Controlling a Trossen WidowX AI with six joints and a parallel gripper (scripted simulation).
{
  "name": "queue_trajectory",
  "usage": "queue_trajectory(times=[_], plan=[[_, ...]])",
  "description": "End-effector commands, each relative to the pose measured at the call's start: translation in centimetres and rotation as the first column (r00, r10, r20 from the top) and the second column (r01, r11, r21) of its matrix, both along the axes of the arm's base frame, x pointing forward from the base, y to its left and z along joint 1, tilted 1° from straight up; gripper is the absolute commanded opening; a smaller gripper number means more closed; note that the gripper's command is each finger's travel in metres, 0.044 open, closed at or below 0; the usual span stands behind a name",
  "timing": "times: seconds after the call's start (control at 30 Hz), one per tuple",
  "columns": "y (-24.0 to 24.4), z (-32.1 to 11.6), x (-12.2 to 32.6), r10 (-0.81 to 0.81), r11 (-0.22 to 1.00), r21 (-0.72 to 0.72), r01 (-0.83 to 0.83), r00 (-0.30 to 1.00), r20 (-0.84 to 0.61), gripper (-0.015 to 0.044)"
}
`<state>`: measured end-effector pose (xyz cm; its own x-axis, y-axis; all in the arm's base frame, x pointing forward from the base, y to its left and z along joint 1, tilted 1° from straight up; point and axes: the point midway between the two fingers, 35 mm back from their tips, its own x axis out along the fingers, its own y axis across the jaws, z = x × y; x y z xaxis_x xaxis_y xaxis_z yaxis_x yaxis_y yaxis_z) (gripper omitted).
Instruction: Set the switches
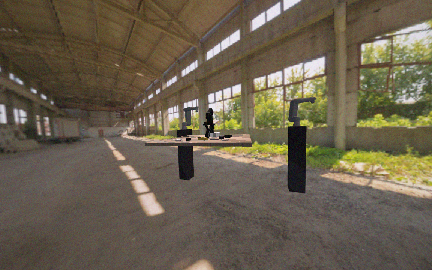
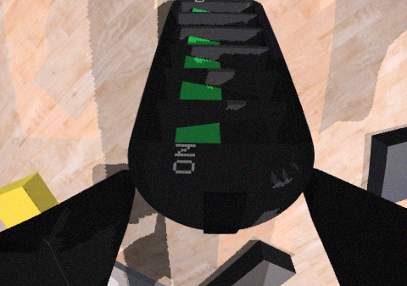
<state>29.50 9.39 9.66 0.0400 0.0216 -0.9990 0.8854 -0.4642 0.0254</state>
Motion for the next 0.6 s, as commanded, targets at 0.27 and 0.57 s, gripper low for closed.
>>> queue_trajectory(times=[0.27, 0.57], plan=[[0.8, -0.9, 0.4, -0.003, 1.000, -0.003, 0.003, 1.000, -0.014, 0.0338], [1.3, -1.2, 0.7, -0.003, 1.000, -0.003, 0.003, 1.000, -0.014, 0.0338]])
